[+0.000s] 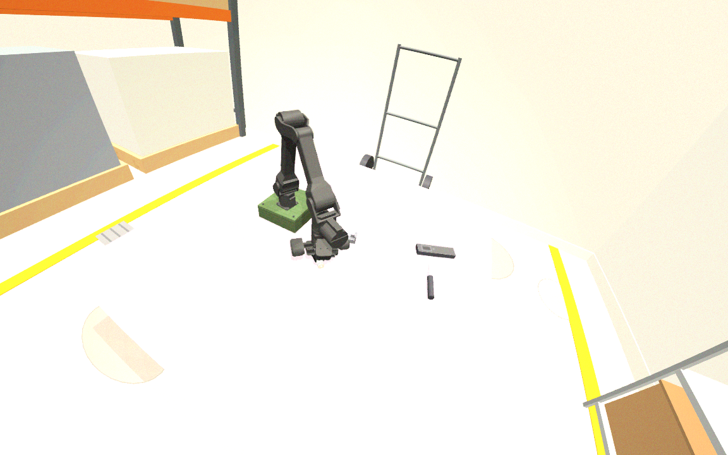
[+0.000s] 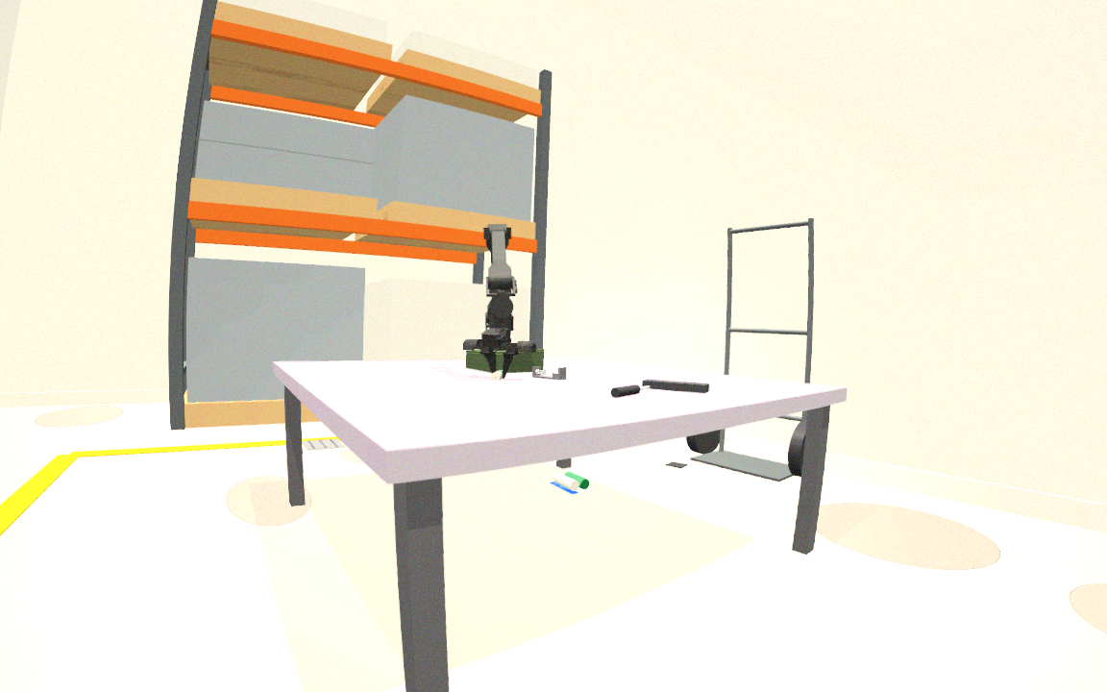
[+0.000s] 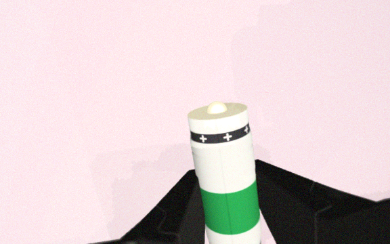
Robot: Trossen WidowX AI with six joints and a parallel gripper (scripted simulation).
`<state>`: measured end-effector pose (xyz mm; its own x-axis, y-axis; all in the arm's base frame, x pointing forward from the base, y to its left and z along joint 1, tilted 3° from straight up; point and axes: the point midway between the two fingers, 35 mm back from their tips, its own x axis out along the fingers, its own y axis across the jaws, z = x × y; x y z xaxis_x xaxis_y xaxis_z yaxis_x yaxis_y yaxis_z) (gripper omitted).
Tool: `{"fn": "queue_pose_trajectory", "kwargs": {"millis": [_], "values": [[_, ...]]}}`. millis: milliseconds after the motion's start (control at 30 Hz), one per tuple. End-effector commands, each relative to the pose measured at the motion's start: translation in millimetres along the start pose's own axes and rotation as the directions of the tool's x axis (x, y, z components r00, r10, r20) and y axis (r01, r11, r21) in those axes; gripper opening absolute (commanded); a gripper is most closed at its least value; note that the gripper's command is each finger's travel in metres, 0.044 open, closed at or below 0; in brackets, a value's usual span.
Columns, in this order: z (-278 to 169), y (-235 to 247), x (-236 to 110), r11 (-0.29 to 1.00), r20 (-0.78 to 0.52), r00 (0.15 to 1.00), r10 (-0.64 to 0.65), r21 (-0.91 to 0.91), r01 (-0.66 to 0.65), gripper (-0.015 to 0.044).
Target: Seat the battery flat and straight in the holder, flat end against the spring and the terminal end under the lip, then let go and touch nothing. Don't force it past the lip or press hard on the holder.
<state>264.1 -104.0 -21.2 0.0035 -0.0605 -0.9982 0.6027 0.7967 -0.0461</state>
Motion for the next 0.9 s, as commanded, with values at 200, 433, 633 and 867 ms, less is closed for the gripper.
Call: {"fn": "queue_pose_trajectory", "kwargs": {"millis": [200,433,633,867], "values": [[0.4,-0.2,-13.8,1.0,-0.001,1.0,-0.003,-0.003,0.003,0.0074],[-0.3,-0.3,-49.5,1.0,-0.001,1.0,-0.002,-0.003,0.002,0.0074],[-13.4,28.2,-54.9,0.977,-0.003,1.0,0.003,-0.212,-0.003,0.0074],[-39.1,67.4,-63.0,0.861,-0.006,1.0,0.008,-0.508,-0.01,0.0074]]}}
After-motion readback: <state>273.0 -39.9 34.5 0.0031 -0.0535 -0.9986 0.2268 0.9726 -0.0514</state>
